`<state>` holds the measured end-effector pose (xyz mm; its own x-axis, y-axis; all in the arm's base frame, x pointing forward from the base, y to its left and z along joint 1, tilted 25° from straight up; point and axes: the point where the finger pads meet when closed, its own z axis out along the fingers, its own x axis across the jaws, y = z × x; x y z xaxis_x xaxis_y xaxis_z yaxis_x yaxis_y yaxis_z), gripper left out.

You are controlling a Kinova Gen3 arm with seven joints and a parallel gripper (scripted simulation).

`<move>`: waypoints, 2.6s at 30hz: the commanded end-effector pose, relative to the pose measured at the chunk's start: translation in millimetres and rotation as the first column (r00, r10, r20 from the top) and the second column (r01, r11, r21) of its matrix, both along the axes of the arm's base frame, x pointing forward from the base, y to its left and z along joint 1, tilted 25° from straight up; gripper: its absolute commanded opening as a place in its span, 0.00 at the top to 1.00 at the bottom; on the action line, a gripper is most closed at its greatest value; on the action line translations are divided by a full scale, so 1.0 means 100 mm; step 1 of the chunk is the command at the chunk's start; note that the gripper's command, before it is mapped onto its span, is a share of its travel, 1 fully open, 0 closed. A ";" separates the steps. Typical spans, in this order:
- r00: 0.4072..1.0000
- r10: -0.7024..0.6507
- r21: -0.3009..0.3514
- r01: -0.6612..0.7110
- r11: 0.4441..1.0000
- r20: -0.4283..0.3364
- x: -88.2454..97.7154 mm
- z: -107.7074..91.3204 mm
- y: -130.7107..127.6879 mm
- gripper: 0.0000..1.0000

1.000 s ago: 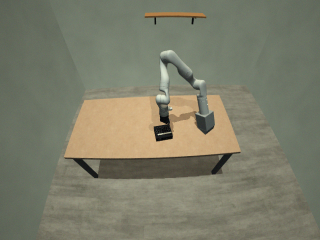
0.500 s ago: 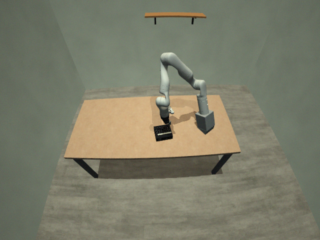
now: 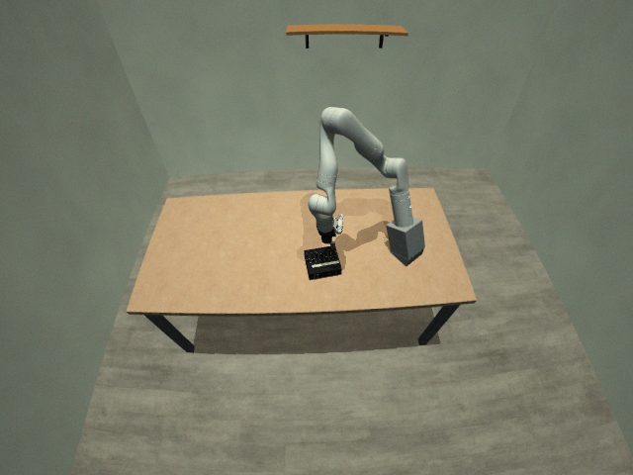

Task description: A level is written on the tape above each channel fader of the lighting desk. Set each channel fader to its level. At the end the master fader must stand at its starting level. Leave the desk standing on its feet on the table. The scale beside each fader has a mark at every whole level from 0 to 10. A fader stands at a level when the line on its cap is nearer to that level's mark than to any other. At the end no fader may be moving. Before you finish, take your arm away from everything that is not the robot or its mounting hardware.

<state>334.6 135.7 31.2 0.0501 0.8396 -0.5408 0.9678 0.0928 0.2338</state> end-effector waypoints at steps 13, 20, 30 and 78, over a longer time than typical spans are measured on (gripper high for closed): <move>0.846 -0.424 0.161 0.392 0.906 0.324 0.14 0.02 -0.02 0.00; 0.711 -0.566 0.270 0.497 0.824 0.418 0.23 0.07 -0.01 0.00; 0.516 -0.703 0.417 0.570 0.708 0.489 0.36 0.14 0.00 0.00; 0.320 -0.799 0.557 0.585 0.589 0.509 0.48 0.24 0.02 0.00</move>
<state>382.2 137.0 54.9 0.9104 0.3901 0.1377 0.1901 -0.6902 0.6983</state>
